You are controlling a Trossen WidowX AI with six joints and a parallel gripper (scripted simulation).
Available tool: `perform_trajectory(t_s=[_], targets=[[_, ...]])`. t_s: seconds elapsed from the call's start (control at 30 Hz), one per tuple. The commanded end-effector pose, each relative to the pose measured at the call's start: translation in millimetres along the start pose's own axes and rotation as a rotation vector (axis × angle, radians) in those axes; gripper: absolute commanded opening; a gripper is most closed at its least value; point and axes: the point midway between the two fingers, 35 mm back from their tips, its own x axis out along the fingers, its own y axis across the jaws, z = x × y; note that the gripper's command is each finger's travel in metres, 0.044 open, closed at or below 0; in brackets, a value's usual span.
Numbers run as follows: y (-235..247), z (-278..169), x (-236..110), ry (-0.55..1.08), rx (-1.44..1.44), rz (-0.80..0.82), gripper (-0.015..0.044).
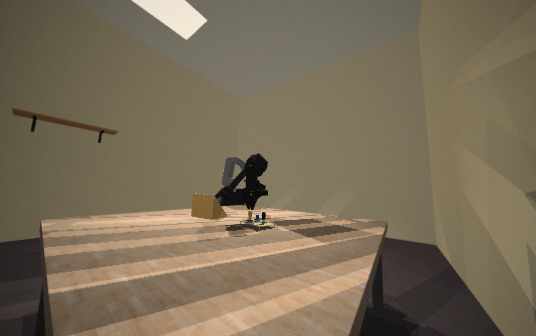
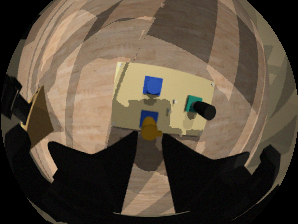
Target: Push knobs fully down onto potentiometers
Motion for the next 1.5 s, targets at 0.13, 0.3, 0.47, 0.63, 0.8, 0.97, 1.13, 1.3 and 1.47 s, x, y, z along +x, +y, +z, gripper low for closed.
perform_trajectory(t_s=[0.13, 0.3, 0.47, 0.63, 0.8, 0.97, 1.13, 1.3, 1.47], targets=[[3, -1, -8, 0.007, 0.075, -0.023, 0.0105], [-3, 1, -12, 0.006, 0.228, -0.026, 0.0], [-10, 4, -16, 0.004, 0.396, -0.025, 0.0], [-18, 7, -19, 0.002, 0.565, -0.024, 0.0], [-25, 10, -22, 0.001, 0.734, -0.022, 0.0], [-32, 12, -25, -0.001, 0.903, -0.02, 0.0], [-39, 16, -28, -0.002, 1.072, -0.018, 0.0], [-45, 19, -31, -0.002, 1.242, -0.015, 0.0], [-51, 22, -33, -0.003, 1.411, -0.013, 0.0]])
